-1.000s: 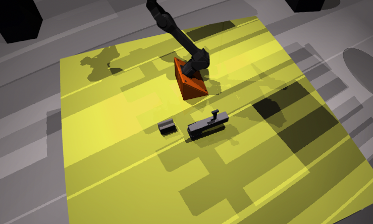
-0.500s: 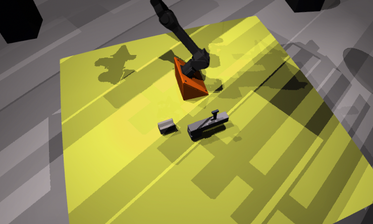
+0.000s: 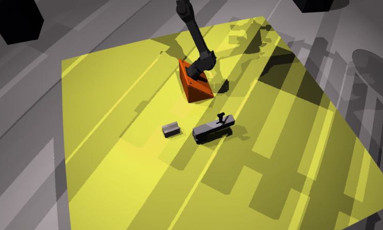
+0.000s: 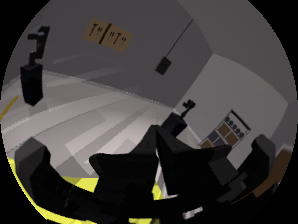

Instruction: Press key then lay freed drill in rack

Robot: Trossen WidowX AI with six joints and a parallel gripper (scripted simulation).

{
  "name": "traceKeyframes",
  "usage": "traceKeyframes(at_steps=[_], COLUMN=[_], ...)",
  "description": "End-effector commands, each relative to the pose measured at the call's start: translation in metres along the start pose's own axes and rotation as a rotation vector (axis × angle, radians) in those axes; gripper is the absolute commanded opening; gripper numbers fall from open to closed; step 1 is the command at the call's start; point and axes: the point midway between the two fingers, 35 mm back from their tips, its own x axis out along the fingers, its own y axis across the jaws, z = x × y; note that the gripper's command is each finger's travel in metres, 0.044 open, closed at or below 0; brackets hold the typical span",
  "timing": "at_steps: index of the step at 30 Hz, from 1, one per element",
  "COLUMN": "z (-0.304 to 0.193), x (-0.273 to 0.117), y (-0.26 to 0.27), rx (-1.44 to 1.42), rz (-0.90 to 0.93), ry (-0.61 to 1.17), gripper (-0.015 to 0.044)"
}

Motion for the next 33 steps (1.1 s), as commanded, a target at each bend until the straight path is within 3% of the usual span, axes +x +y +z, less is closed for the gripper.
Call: traceKeyframes(at_steps=[1,5,19,33], z=[-0.033,-0.069,-0.201,-0.362], x=[0.010,0.014,-0.028,-0.144], y=[-0.065,-0.114,-0.265,-0.354], rx=[0.095,0.159,0.336,0.488], rz=[-0.101,-0.188,-0.581,-0.968], ry=[0.015,0.059,0.153,0.438], gripper=[0.0000,0.0000,0.0000,0.0000])
